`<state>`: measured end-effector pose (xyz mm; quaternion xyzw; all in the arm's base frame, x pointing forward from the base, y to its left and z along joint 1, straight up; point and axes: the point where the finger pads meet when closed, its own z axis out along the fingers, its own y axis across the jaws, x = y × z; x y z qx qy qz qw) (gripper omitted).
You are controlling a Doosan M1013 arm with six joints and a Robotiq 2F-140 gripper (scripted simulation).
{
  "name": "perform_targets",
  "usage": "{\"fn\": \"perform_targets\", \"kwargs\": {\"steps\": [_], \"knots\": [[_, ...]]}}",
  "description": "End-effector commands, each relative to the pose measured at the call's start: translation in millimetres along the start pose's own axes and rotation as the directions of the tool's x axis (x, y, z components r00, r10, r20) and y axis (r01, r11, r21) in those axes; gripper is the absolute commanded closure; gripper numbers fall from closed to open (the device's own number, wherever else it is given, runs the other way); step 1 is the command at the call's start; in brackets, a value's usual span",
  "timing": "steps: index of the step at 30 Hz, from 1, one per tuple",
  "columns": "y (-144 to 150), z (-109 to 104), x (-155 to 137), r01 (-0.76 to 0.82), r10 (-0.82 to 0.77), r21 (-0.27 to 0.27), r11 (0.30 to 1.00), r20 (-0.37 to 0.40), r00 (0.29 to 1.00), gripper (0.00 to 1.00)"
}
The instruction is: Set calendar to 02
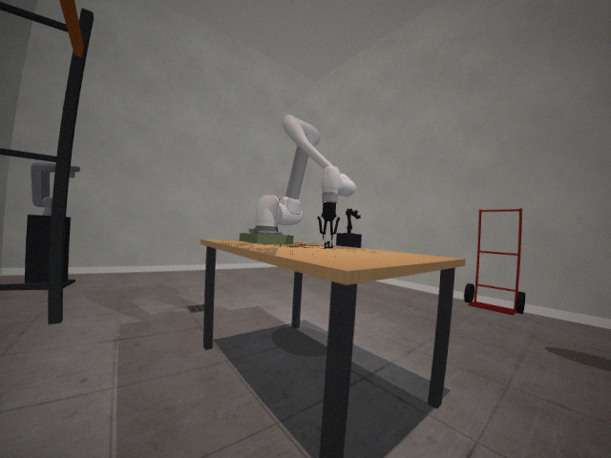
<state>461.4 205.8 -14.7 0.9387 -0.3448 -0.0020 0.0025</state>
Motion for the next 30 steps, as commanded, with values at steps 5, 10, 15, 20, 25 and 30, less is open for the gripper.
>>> {"fn": "perform_targets", "kwargs": {"steps": [5,10,15,20,25,30], "knots": [[0.0,0.5,0.0,0.000,0.000,0.000,1.000,0.000,1.000,0.76],[0.0,1.8,0.0,0.000,0.000,0.000,1.000,0.000,1.000,0.76],[0.0,3.1,0.0,0.000,0.000,0.000,1.000,0.000,1.000,0.76],[0.0,3.7,0.0,0.000,0.000,0.000,1.000,0.000,1.000,0.76],[0.0,3.7,0.0,0.000,0.000,0.000,1.000,0.000,1.000,0.76],[0.0,3.7,0.0,0.000,0.000,0.000,1.000,0.000,1.000,0.76]]}}
